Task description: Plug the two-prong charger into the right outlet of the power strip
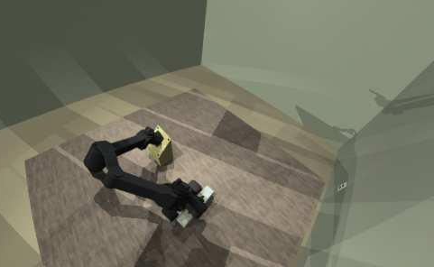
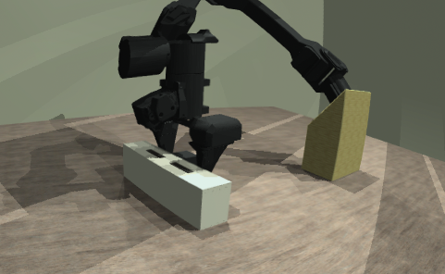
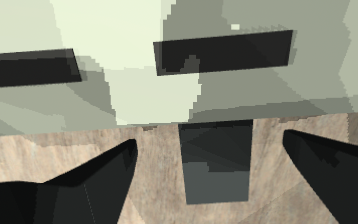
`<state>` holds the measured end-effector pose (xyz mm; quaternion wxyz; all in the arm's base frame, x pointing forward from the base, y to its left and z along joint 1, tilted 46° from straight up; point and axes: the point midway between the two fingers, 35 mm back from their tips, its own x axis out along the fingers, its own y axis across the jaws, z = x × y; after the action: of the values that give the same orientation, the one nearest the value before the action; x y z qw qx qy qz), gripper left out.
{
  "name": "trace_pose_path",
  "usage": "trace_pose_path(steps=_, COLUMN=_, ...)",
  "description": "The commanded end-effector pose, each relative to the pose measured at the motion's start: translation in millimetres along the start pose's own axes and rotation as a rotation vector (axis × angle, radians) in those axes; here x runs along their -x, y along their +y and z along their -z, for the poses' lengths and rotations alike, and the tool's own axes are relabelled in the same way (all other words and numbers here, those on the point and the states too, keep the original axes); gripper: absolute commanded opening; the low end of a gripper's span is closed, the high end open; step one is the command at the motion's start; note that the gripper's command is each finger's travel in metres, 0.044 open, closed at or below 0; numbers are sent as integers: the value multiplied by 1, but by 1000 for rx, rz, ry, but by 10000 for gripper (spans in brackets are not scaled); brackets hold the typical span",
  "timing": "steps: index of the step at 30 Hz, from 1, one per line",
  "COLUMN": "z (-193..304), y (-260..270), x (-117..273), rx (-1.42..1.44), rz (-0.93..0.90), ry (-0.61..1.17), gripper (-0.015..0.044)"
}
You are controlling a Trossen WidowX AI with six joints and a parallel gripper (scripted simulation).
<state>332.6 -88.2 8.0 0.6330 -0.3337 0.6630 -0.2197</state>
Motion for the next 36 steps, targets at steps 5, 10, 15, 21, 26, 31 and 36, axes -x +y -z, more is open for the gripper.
trace_pose_path(steps=5, z=3, y=1, x=-1, rx=6, rz=1, ry=0, gripper=440)
trace_pose_path(steps=10, z=6, y=1, x=-1, rx=6, rz=1, ry=1, gripper=440)
trace_pose_path(steps=15, z=11, y=0, x=-1, rx=6, rz=1, ry=1, gripper=440)
trace_pose_path(steps=21, z=17, y=0, x=-2, rx=7, rz=1, ry=1, gripper=440)
trace_pose_path(steps=26, z=23, y=0, x=-2, rx=7, rz=1, ry=1, gripper=440)
trace_pose_path(steps=31, z=28, y=0, x=-2, rx=7, rz=1, ry=2, gripper=440)
trace_pose_path(steps=36, z=34, y=0, x=-3, rx=7, rz=1, ry=2, gripper=440)
